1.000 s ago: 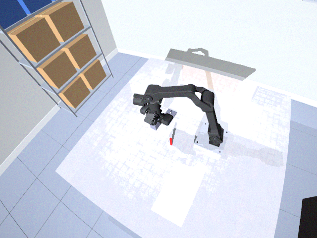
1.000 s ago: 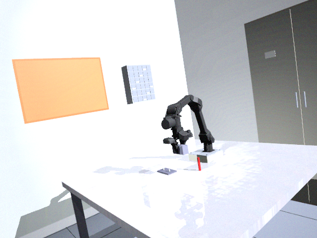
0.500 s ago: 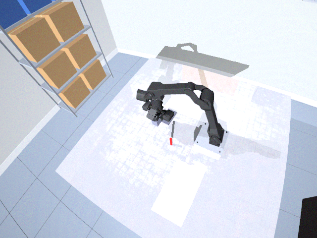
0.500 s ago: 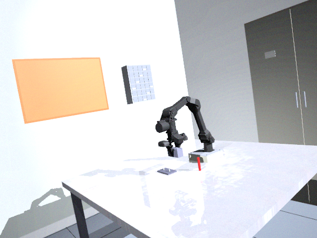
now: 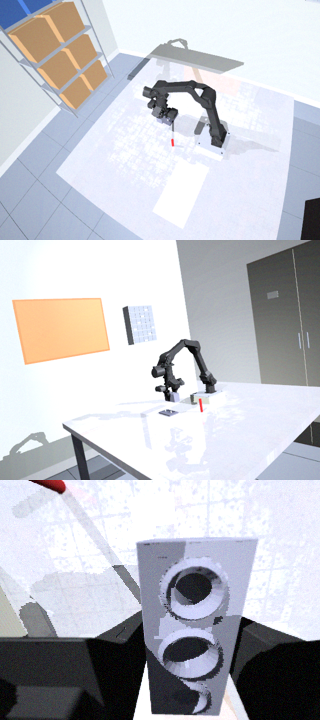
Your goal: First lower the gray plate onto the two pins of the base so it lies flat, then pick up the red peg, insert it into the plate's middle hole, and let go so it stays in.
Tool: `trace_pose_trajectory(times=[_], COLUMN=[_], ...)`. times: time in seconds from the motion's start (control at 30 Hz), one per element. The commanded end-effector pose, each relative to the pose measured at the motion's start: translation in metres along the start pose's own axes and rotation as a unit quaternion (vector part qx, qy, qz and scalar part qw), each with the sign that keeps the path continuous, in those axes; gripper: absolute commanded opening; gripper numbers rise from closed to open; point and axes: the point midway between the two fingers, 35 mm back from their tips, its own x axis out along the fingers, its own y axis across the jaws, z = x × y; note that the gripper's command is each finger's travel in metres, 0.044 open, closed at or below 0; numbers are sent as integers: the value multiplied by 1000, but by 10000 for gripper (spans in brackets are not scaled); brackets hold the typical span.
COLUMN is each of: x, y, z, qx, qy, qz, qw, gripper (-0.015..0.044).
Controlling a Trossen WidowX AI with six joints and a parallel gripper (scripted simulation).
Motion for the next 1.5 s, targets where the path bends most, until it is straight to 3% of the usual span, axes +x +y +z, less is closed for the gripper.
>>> trace_pose_trajectory(times=[0.0, 0.67, 1.47], x=[7, 37, 39], y=[0, 2, 2], z=[-11, -68, -69], qx=[-3, -4, -4], qy=[3, 6, 6], qz=[1, 1, 1], qw=[1000, 1000, 1000], gripper=[0, 0, 0])
